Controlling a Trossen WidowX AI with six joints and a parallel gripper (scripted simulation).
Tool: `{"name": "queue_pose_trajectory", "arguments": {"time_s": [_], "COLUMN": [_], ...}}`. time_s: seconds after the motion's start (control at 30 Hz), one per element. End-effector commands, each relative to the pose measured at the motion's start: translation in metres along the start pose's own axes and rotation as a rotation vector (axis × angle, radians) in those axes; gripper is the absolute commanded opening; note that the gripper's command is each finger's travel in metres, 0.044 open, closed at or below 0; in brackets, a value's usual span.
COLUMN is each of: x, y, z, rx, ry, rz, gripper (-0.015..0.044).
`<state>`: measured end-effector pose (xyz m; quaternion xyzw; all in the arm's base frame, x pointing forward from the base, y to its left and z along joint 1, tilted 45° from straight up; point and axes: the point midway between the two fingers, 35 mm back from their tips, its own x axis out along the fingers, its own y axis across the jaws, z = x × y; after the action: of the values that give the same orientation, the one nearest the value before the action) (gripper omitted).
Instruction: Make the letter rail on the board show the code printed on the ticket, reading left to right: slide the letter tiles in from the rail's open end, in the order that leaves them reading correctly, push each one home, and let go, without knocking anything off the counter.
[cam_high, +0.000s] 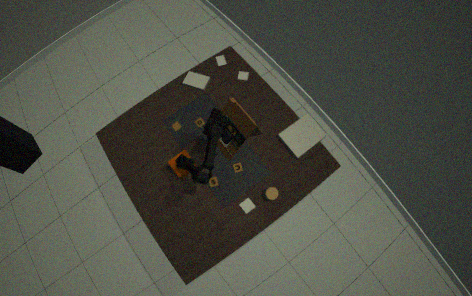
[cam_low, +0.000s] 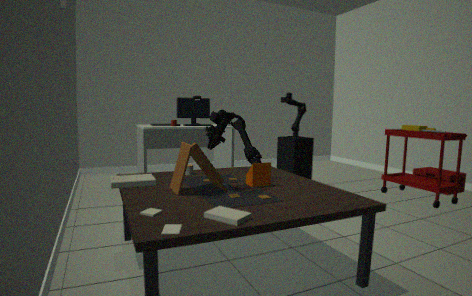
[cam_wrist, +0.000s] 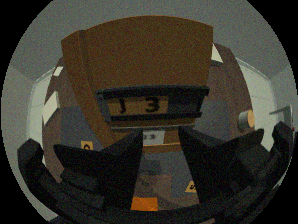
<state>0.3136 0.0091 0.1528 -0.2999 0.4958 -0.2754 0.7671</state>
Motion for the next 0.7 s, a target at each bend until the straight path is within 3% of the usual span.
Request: {"name": "queue_pose_trajectory", "arguments": {"time_s": [0.0,0.13,0.23,0.67], "x": [-0.035,-0.069,-0.074,-0.074], "y": [0.010,0.021,0.022,0.022], "z": [-0.013,-0.032,-0.036,-0.036], "rx": [0.012,0.032,0.037,0.037], "ry": [-0.176,-0.378,-0.412,-0.412], "rz": [-0.001,0.024,0.031,0.031], "gripper": [0.0263,0.0368,0.0440,0.0440]}}
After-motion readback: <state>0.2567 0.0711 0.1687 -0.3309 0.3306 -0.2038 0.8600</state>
